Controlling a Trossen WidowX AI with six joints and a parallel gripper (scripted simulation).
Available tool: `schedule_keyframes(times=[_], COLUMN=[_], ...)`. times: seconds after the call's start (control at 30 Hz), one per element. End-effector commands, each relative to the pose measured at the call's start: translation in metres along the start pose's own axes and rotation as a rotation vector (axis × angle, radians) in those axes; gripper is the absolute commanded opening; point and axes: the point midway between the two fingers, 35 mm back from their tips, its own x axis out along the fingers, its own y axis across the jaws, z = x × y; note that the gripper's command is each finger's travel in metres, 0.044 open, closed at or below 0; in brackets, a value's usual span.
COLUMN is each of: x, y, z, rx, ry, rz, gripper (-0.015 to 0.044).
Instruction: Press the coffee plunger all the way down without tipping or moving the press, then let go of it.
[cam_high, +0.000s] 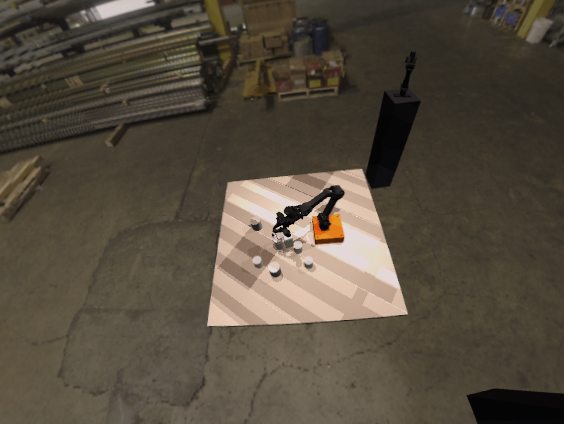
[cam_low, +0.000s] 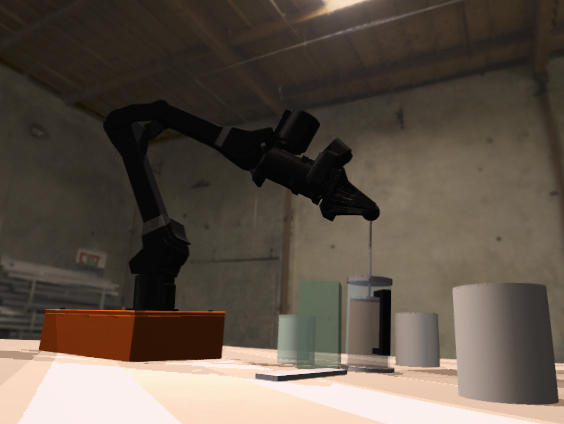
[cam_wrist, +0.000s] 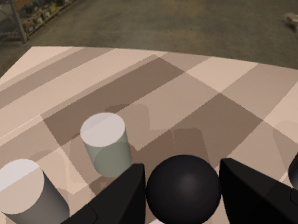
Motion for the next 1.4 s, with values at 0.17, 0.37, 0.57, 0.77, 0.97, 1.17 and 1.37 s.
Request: schedule_keyframes(times=[0.17, 0.37, 0.57, 0.77, 0.97, 1.17, 1.37], x=[0.014, 0.020, 0.026, 0.032, 0.038, 0.045, 0.053], y=[0.001, 0.001, 0.001, 0.000, 0.000, 0.000, -0.001], z=[-0.028, -0.036, -0.044, -0.052, -0.059, -0.066, -0.067], rx=[-0.007, -0.007, -0.007, -0.007, -0.007, -0.007, -0.007], ry=[0.043, 0.043, 0.043, 0.043, 0.043, 0.043, 0.042], rz=[0.003, 0.003, 0.003, 0.003, 0.003, 0.003, 0.003], gripper=[0.0116, 0.0116, 0.0116, 0.0116, 0.0116, 0.0116, 0.0116])
